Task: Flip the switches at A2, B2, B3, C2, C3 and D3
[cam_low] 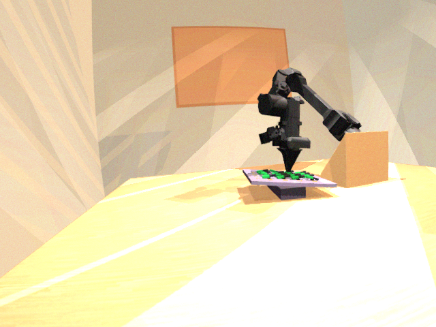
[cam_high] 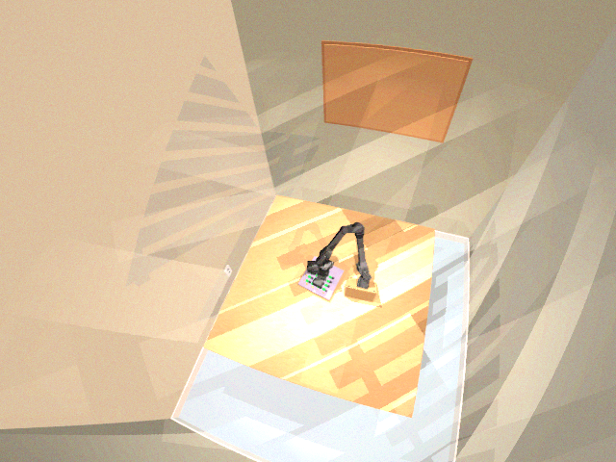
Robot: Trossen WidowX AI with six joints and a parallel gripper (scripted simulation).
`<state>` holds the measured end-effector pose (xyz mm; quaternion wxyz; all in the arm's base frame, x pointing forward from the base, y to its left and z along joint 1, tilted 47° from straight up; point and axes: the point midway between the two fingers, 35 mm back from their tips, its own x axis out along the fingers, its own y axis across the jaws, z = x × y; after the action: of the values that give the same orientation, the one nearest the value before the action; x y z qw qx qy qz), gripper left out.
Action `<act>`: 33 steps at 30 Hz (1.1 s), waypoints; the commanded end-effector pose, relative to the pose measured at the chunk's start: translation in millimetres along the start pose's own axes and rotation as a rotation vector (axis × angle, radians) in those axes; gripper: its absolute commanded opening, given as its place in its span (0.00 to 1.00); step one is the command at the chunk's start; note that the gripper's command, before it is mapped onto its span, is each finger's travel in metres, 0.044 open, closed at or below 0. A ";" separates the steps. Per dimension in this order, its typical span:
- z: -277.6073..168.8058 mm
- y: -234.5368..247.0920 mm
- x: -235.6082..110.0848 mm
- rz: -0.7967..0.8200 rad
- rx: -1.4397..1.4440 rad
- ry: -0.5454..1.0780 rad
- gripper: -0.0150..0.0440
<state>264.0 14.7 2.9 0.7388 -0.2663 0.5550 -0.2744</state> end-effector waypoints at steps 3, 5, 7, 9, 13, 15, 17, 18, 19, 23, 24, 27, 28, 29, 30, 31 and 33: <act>-0.5 -0.2 1.4 -0.003 -0.004 -0.001 0.25; -0.5 -0.2 1.6 -0.003 -0.004 -0.001 0.25; -0.5 -0.2 1.9 -0.003 -0.004 -0.001 0.25; -0.5 -0.3 2.2 -0.003 -0.004 -0.001 0.25; -0.5 -0.3 2.7 -0.003 -0.004 -0.001 0.25; -0.4 -0.3 3.0 -0.003 -0.004 -0.001 0.25; -0.4 -0.3 3.2 -0.003 -0.004 -0.001 0.25; -0.4 -0.3 3.4 -0.003 -0.004 -0.001 0.25; 0.1 0.2 -0.1 0.000 0.000 -0.001 0.25; -1.8 1.6 -51.2 0.002 -0.005 -0.020 0.25; -2.8 0.9 -59.4 0.000 -0.005 -0.024 0.25; -3.1 0.7 -62.1 0.000 -0.005 -0.025 0.25; -5.6 1.0 -62.3 0.000 -0.005 -0.025 0.25; -13.1 1.7 -62.5 0.001 -0.006 -0.025 0.25; -25.4 2.4 -62.7 0.003 -0.007 -0.024 0.25; -40.5 2.4 -62.3 0.003 -0.007 -0.023 0.25; -59.8 1.1 -60.9 0.001 -0.008 -0.023 0.25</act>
<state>215.1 59.6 34.8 0.7502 -0.2657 0.5435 -0.2668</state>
